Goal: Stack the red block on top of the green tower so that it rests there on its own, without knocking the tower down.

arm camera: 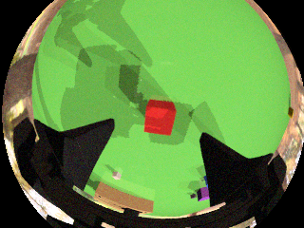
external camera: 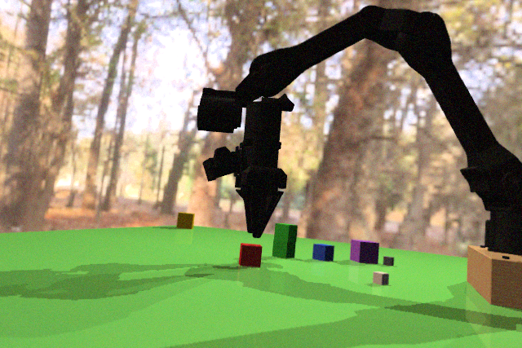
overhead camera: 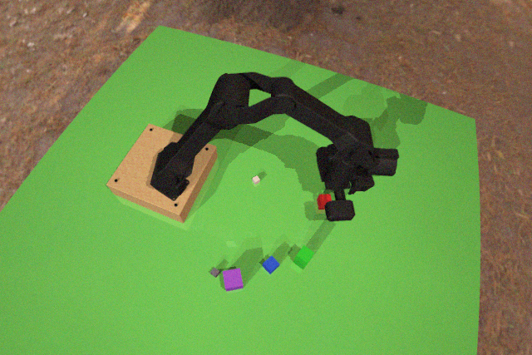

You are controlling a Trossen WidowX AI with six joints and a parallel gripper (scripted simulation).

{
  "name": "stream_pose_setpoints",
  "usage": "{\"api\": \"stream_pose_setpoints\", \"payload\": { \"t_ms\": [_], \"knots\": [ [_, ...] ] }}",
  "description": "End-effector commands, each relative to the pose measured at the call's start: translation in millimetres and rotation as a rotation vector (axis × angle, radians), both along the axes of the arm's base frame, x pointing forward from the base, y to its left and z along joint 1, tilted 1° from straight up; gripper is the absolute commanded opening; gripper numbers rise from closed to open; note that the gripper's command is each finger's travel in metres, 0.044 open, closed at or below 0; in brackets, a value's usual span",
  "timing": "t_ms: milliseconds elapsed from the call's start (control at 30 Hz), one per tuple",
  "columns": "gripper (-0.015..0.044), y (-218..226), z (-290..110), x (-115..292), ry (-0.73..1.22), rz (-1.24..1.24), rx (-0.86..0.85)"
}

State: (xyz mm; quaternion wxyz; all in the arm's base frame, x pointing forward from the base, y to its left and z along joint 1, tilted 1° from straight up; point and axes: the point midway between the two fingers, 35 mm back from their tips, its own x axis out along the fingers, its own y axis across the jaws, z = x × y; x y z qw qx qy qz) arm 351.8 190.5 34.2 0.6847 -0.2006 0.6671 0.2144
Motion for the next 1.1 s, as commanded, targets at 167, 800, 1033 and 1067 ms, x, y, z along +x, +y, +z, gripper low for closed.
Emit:
{"api": "stream_pose_setpoints", "payload": {
  "t_ms": [167, 800, 1033, 1067],
  "knots": [
    [0.044, 1, -9, 1, -0.003, 0.005, 0.005],
    [0.044, 2, -38, 1, -0.003, 0.005, 0.005],
    [0.044, 2, -38, 1, -0.003, 0.005, 0.005],
    [0.044, 2, -38, 1, -0.003, 0.005, 0.005]
  ]
}}
